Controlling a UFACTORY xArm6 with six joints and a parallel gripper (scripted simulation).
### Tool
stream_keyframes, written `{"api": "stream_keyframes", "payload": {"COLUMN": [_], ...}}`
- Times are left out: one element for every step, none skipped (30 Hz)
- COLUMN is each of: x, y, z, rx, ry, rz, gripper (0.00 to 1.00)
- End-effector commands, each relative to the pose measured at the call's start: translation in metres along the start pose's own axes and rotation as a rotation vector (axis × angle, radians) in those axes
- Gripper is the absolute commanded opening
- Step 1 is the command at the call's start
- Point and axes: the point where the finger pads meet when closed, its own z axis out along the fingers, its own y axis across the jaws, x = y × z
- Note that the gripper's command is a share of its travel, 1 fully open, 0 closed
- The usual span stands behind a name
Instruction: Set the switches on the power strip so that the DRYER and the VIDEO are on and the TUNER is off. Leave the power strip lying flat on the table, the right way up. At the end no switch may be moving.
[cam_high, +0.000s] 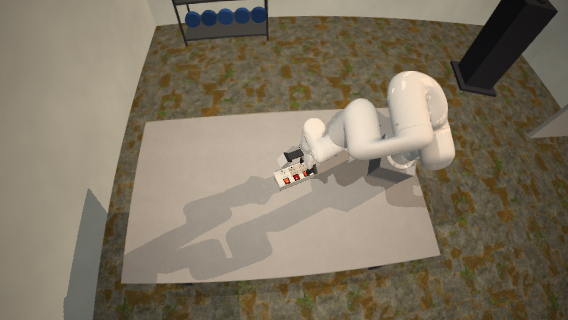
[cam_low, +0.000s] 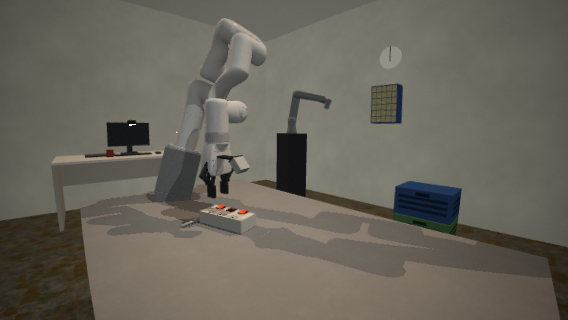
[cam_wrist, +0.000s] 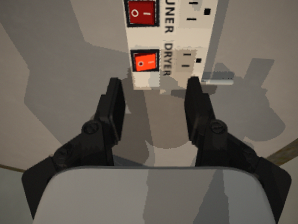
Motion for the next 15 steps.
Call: {"api": "stream_keyframes", "payload": {"x": [0.001, 0.001, 0.001, 0.001, 0.001, 0.001, 0.001, 0.001, 0.001, 0.001, 0.001, 0.001, 0.001, 0.001, 0.001], "y": [0.001, 0.001, 0.001, 0.001, 0.001, 0.001, 0.001, 0.001, 0.001, 0.001, 0.001, 0.001, 0.001, 0.001, 0.001], "z": [-0.009, -0.013, -0.017, -0.022, -0.027, -0.032, -0.037, -0.043, -0.043, -0.043, -0.049, -0.055, -0.061, -0.066, -0.072], "rx": [-0.002, -0.002, -0.002, -0.002, -0.002, -0.002, -0.002, -0.002, -0.002, -0.002, -0.002, -0.002, -0.002, -0.002, -0.002], "ry": [0.003, 0.003, 0.003, 0.003, 0.003, 0.003, 0.003, 0.003, 0.003, 0.003, 0.003, 0.003, 0.003, 0.003, 0.003], "rz": [0.0, 0.0, 0.0, 0.0, 0.0, 0.0, 0.0, 0.0, 0.0, 0.0, 0.0, 0.0, 0.0, 0.0, 0.0], "gripper": [1.0, 1.0, 1.0, 1.0, 1.0, 1.0, 1.0, 1.0, 1.0, 1.0, 1.0, 1.0, 1.0, 1.0, 1.0]}}
